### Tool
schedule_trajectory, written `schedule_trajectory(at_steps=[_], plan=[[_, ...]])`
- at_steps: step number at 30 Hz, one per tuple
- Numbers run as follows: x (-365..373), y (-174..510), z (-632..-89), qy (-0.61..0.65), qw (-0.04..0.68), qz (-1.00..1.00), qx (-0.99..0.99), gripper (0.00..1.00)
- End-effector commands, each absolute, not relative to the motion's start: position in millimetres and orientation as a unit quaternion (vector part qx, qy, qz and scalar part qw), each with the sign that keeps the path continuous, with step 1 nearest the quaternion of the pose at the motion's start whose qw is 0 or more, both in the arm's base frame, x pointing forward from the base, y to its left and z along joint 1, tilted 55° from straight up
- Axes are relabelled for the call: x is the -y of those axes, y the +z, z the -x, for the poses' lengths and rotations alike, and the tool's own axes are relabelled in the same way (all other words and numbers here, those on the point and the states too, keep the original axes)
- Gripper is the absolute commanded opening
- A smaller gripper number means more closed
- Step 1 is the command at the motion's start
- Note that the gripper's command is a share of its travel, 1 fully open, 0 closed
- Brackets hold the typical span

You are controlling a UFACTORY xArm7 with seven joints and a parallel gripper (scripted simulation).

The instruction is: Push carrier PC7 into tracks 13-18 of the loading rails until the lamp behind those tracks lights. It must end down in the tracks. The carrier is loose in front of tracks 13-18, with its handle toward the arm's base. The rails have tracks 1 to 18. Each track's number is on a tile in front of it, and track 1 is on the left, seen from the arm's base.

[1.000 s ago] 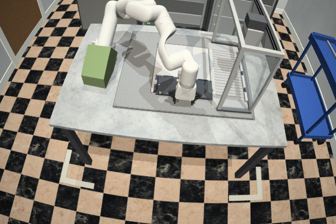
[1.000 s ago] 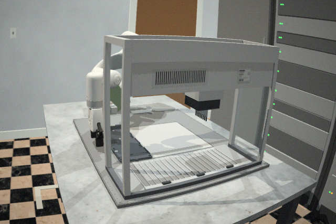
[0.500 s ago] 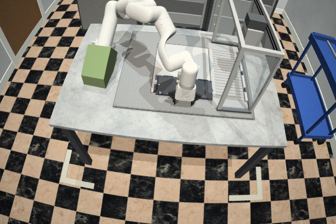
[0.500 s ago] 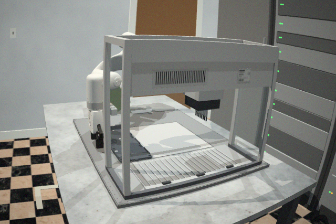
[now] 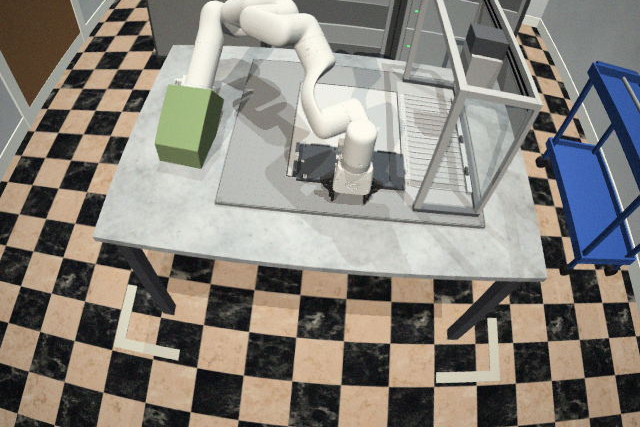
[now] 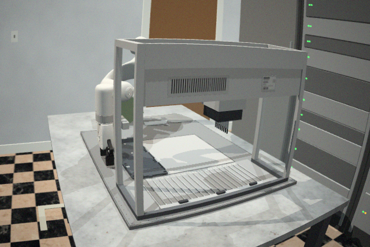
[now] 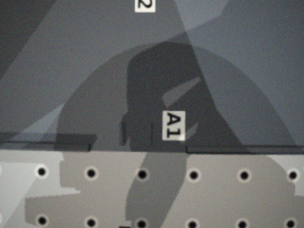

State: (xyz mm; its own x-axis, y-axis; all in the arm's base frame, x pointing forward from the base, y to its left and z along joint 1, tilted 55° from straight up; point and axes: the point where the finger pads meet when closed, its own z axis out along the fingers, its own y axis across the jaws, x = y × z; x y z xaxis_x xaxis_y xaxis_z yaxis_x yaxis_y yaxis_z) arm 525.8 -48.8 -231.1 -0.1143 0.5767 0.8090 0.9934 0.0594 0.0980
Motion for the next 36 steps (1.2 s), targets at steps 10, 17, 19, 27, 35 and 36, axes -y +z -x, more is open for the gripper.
schedule_trajectory(at_steps=[10,17,19,27,35,36], plan=[[48.6,-232.6,-527.3,-0.345,0.299,0.594,0.662,1.00],[47.5,-231.0,-527.1,-0.345,0.299,0.594,0.662,1.00],[46.9,-230.2,-527.0,-0.345,0.299,0.594,0.662,1.00],[45.2,-227.8,-526.7,-0.345,0.299,0.594,0.662,1.00],[42.9,-224.6,-526.2,-0.345,0.299,0.594,0.662,1.00],[42.6,-224.2,-526.1,-0.345,0.299,0.594,0.662,1.00]])
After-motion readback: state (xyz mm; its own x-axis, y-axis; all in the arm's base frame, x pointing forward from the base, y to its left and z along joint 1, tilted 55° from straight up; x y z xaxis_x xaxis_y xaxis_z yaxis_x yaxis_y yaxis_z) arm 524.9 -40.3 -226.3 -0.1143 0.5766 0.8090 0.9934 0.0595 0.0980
